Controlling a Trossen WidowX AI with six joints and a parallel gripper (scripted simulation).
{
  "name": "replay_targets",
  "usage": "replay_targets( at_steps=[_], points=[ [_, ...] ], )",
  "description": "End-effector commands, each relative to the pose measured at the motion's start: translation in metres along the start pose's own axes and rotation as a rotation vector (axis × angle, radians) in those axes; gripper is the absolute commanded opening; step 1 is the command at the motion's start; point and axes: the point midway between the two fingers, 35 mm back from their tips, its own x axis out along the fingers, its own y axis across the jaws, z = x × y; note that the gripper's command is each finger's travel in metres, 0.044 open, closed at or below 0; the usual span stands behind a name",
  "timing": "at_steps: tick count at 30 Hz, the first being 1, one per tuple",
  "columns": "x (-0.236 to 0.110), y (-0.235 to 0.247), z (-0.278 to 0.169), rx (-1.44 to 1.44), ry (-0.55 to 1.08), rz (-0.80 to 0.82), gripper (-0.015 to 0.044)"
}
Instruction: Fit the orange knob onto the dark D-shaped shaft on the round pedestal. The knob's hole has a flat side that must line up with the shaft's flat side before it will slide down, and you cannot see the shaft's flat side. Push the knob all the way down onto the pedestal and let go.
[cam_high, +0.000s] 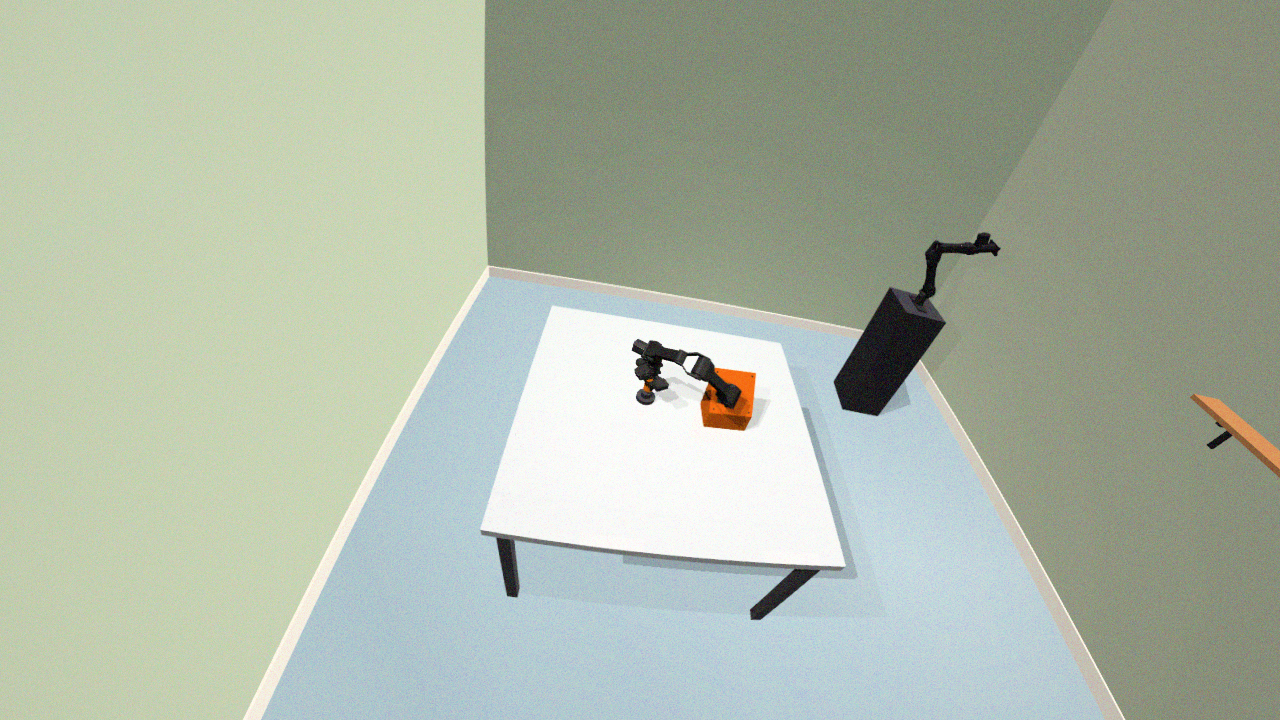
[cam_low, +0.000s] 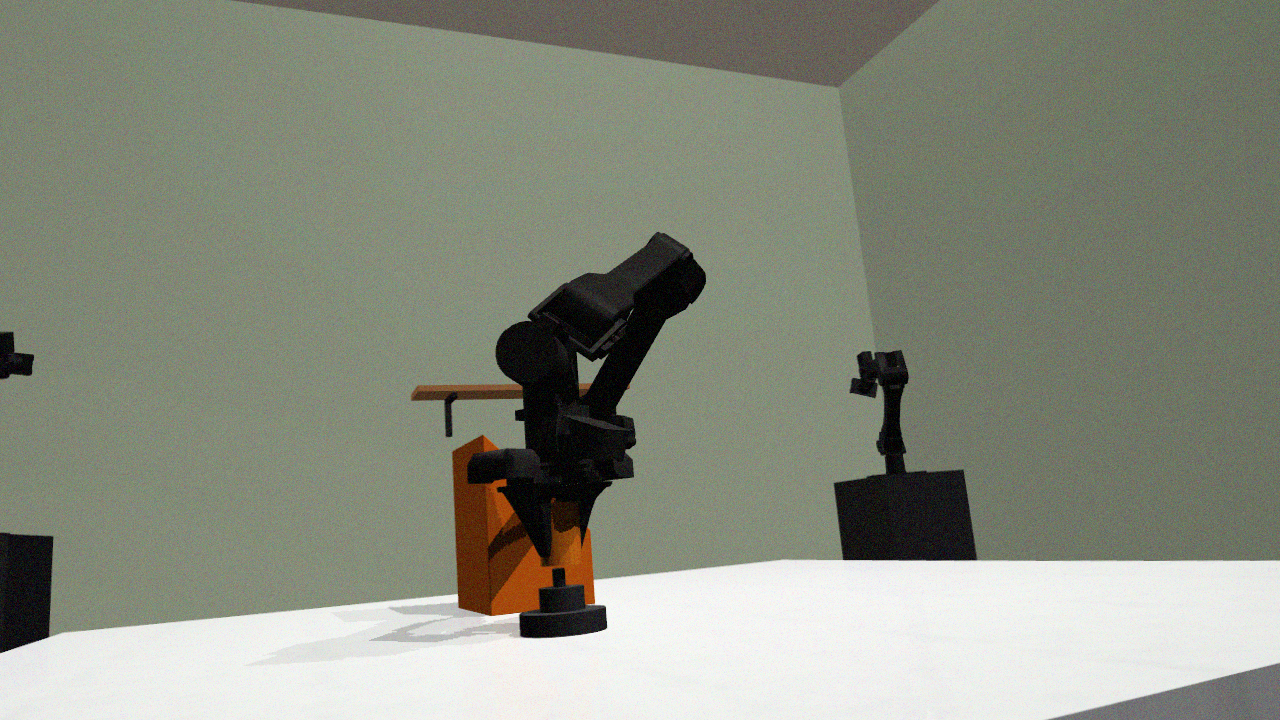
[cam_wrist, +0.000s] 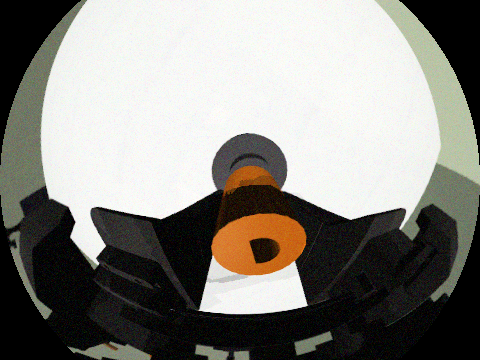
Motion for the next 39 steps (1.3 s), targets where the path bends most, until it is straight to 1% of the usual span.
replay_targets(
  at_steps=[1,18,24,26,31,39],
  points=[
    [0.0003,-0.0016,-0.0002,-0.016,-0.005,-0.002,0.0000],
    [0.0038,-0.0006,0.0000,-0.016,-0.005,-0.002,0.0000],
    [-0.0015,-0.0009,0.0016,-0.016,-0.005,-0.002,0.0000],
    [-0.0017,-0.0009,0.0017,-0.043,-0.005,-0.002,0.0000],
    [-0.0021,-0.0026,0.0024,-0.216,-0.005,-0.002,0.0000],
    [0.0009,-0.0035,0.0013,-0.226,-0.005,-0.002,0.0000]
  ],
)
